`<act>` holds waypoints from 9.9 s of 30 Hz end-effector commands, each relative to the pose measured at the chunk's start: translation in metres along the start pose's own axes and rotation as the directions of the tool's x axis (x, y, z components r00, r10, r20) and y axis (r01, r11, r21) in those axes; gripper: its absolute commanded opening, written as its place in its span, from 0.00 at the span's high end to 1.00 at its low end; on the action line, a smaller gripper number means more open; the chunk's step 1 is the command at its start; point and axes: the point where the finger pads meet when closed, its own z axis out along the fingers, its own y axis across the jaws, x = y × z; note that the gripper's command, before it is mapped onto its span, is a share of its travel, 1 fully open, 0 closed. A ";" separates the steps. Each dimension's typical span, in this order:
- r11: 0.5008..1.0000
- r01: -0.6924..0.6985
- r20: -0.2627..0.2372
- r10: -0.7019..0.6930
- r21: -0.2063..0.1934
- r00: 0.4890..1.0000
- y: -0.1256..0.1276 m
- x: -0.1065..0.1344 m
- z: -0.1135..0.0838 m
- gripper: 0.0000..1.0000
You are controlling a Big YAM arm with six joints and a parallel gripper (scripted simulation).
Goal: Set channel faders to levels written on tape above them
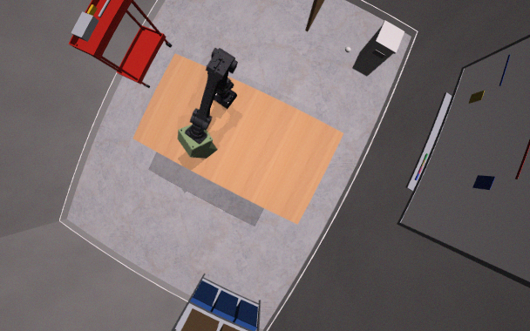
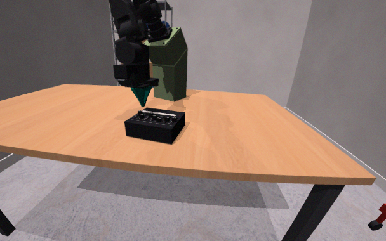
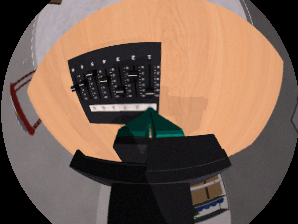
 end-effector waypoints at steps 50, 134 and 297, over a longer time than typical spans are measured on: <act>1.000 0.023 -0.003 -0.023 -0.003 1.000 0.005 0.005 0.004 1.00; 1.000 0.012 -0.013 -0.011 0.006 1.000 -0.003 -0.014 0.015 1.00; 1.000 0.001 0.019 -0.001 0.002 1.000 -0.003 -0.059 0.010 1.00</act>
